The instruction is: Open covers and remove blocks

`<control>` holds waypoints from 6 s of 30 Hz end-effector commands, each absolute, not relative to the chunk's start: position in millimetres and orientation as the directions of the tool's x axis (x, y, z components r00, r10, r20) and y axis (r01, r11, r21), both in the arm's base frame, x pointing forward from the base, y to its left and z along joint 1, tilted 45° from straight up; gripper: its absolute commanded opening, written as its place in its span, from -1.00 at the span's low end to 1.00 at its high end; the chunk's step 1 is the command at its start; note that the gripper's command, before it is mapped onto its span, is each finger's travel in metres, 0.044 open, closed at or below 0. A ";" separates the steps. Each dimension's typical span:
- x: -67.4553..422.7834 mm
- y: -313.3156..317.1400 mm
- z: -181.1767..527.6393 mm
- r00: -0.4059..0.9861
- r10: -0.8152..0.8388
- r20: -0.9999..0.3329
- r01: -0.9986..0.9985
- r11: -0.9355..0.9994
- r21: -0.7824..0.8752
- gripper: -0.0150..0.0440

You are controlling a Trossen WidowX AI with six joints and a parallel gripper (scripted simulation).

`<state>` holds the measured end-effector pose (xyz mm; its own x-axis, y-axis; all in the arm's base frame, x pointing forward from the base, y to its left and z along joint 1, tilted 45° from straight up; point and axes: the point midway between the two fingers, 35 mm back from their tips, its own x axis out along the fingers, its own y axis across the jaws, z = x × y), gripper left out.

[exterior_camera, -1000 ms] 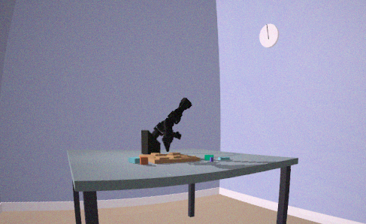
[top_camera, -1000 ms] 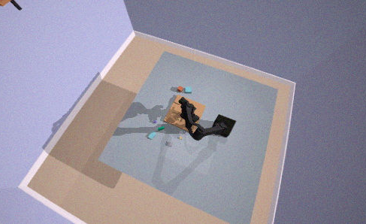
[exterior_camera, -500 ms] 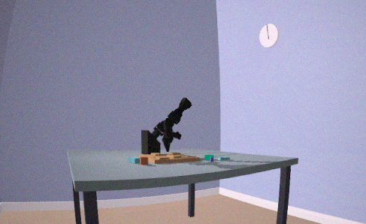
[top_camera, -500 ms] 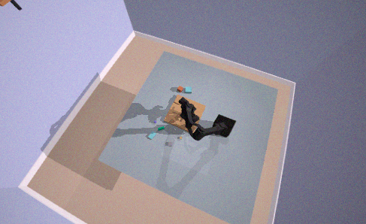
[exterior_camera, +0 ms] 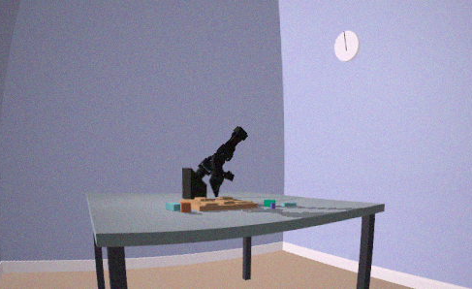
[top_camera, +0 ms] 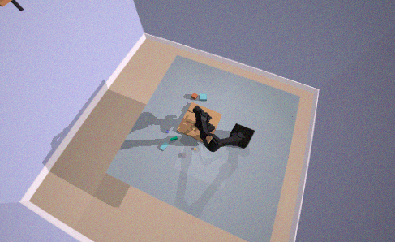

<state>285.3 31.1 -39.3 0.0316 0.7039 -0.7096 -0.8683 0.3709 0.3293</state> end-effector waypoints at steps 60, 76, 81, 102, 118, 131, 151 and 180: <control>285.9 44.8 -52.9 0.030 0.705 -0.709 -0.868 0.370 0.332 -0.22; 284.8 29.6 -38.9 0.029 0.705 -0.708 -0.867 0.371 0.334 -0.22; 284.2 25.2 -34.5 0.029 0.706 -0.708 -0.866 0.371 0.334 -0.22; 283.1 -3.1 -7.3 0.029 0.705 -0.709 -0.866 0.372 0.335 -0.22; 283.2 0.1 26.3 0.028 0.697 -0.717 -0.864 0.377 0.333 -0.22; 279.3 36.2 63.2 0.029 0.687 -0.726 -0.863 0.384 0.328 -0.22; 254.7 90.0 115.6 0.032 0.691 -0.722 -0.864 0.383 0.328 -0.22; 222.8 137.6 141.8 0.026 0.708 -0.705 -0.865 0.369 0.339 -0.22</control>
